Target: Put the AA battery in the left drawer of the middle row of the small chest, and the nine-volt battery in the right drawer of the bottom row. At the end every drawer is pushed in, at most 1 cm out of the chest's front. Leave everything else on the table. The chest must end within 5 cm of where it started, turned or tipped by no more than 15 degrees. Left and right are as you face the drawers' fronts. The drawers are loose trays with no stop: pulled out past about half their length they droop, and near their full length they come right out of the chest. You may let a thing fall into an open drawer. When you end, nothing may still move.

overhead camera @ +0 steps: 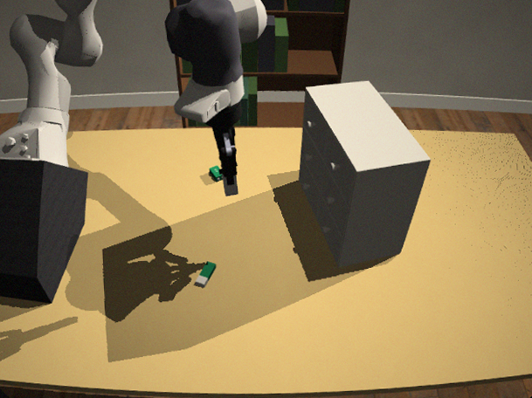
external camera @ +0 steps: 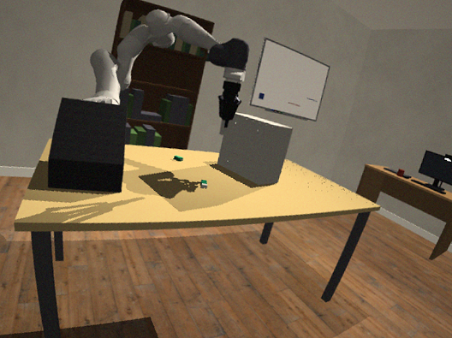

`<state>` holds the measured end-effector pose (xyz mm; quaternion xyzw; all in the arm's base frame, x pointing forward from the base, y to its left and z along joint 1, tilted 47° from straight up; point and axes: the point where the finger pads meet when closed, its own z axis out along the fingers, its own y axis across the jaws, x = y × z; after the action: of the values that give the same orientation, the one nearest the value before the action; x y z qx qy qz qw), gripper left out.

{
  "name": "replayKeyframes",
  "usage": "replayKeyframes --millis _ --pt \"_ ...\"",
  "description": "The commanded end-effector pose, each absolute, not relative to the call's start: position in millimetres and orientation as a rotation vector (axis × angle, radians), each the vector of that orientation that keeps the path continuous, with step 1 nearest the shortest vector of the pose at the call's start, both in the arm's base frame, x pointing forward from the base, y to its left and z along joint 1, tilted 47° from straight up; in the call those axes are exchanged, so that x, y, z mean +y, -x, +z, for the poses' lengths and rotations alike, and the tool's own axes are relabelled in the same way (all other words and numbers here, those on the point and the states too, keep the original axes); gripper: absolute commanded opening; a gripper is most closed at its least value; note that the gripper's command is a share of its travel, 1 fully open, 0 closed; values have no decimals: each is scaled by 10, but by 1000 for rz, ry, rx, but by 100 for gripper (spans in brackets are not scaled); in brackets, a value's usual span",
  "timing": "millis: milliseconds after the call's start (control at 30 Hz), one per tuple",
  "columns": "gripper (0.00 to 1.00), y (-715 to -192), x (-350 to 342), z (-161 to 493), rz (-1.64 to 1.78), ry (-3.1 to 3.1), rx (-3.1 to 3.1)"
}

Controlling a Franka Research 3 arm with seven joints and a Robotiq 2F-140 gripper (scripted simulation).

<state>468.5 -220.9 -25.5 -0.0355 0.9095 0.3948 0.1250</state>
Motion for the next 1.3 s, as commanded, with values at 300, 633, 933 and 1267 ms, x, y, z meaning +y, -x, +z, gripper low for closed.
replayKeyframes --millis 300,633,933,1267 --pt "0 -4914 -2115 -347 1073 1 2446" --pt "0 -5206 -1930 -459 992 -154 2168" --pt "0 -5413 -1799 -539 930 -251 1968" --pt "0 -5626 -1665 -619 863 -340 1761"
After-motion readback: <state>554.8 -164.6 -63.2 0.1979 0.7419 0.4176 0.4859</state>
